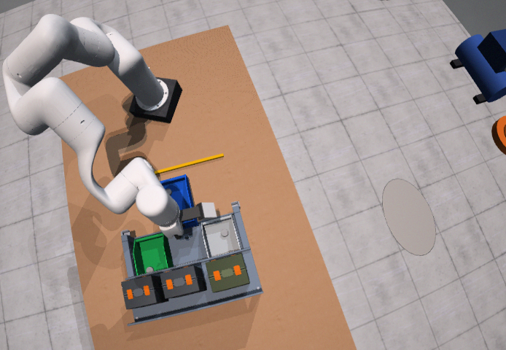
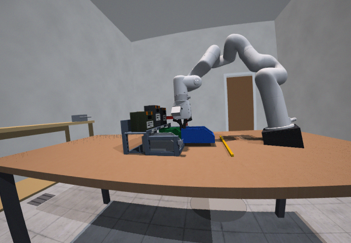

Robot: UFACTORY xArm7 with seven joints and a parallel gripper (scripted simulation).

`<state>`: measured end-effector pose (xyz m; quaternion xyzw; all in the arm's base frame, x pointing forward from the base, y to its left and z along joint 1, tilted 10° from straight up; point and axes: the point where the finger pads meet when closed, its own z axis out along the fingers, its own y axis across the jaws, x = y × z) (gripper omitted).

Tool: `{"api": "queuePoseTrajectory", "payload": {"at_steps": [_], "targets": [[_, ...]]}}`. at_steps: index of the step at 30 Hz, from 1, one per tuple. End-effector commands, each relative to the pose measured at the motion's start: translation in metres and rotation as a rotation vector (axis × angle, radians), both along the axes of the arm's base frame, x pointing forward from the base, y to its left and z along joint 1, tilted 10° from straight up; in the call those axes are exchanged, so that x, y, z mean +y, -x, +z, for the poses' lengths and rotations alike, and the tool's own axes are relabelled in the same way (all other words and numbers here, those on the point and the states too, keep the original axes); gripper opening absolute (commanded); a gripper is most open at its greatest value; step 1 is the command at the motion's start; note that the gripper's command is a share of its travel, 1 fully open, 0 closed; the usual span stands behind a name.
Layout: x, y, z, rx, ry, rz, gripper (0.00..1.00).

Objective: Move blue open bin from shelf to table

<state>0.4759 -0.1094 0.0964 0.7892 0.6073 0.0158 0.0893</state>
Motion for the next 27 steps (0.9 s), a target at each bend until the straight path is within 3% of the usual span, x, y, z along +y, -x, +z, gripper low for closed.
{"api": "queuePoseTrajectory", "payload": {"at_steps": [1, 27], "targets": [[0.0001, -0.0012, 0.0014, -0.003, 0.001, 0.001, 0.00], [0.0008, -0.0006, 0.0064, -0.003, 0.001, 0.001, 0.00]]}}
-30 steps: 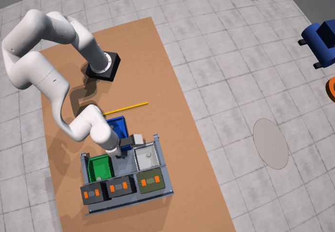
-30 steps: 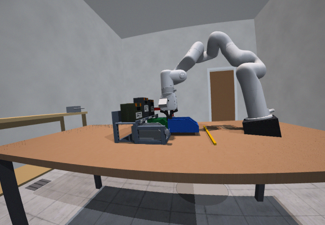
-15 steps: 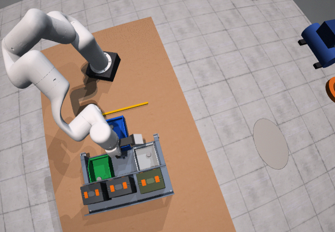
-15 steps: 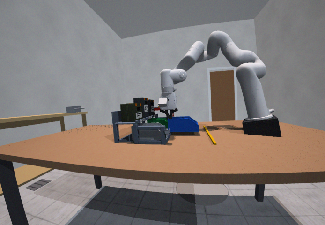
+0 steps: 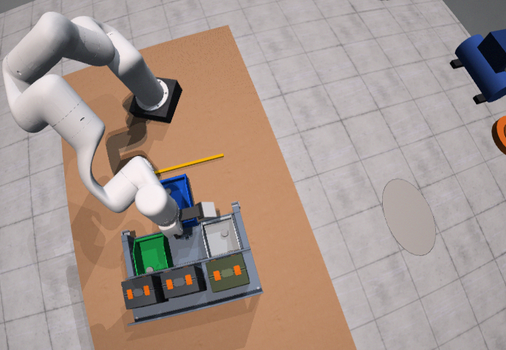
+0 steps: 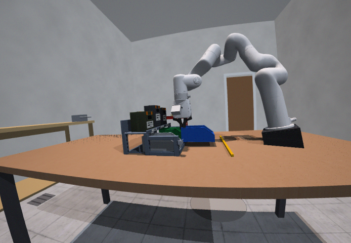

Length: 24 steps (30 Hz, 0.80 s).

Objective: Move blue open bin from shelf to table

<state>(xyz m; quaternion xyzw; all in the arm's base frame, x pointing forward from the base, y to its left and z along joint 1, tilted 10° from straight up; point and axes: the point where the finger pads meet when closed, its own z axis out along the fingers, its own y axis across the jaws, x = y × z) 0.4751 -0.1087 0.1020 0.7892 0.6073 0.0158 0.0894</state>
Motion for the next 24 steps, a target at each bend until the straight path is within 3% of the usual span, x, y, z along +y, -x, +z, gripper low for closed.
{"api": "queuePoseTrajectory", "payload": {"at_steps": [1, 24], "targets": [[0.0001, -0.0013, 0.0008, -0.003, 0.001, 0.001, 0.00], [0.0025, 0.0082, -0.0008, -0.003, 0.001, 0.001, 0.00]]}}
